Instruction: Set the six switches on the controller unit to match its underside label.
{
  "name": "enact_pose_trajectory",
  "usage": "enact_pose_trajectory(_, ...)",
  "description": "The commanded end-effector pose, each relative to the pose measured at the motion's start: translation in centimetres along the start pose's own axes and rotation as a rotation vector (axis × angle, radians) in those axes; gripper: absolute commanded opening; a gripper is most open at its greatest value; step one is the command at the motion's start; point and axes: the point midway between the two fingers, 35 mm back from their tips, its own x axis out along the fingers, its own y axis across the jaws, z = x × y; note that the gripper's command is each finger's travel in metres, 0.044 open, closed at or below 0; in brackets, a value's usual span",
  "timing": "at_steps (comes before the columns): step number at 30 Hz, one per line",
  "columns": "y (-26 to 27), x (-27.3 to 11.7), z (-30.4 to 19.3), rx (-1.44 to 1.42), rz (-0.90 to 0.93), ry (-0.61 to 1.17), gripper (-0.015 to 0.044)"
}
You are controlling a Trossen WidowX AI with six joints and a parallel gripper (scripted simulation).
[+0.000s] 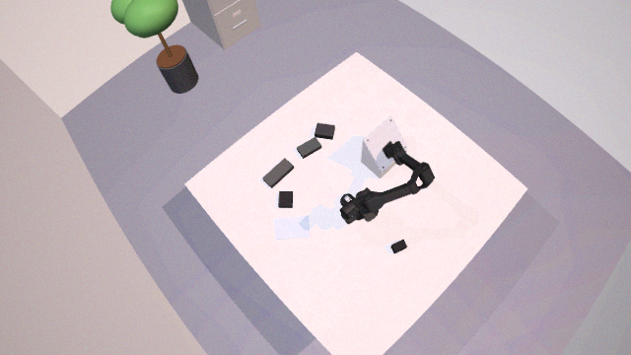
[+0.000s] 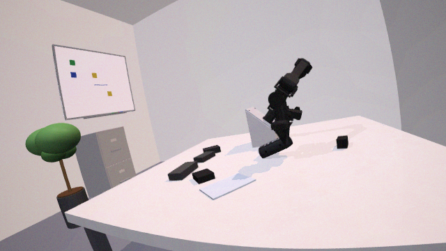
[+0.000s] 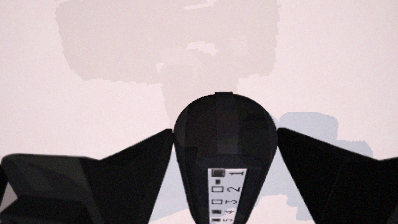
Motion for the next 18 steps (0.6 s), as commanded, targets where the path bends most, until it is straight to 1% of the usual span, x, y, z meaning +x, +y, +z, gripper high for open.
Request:
enact_pose_trajectory(1,-0.2,-0.5,-0.2,-0.004,-0.010,0.003,0.0336)
enact_pose_trajectory(18,-0.2,-1.6,-1.1,-0.004,-0.010,0.004,0.0336)
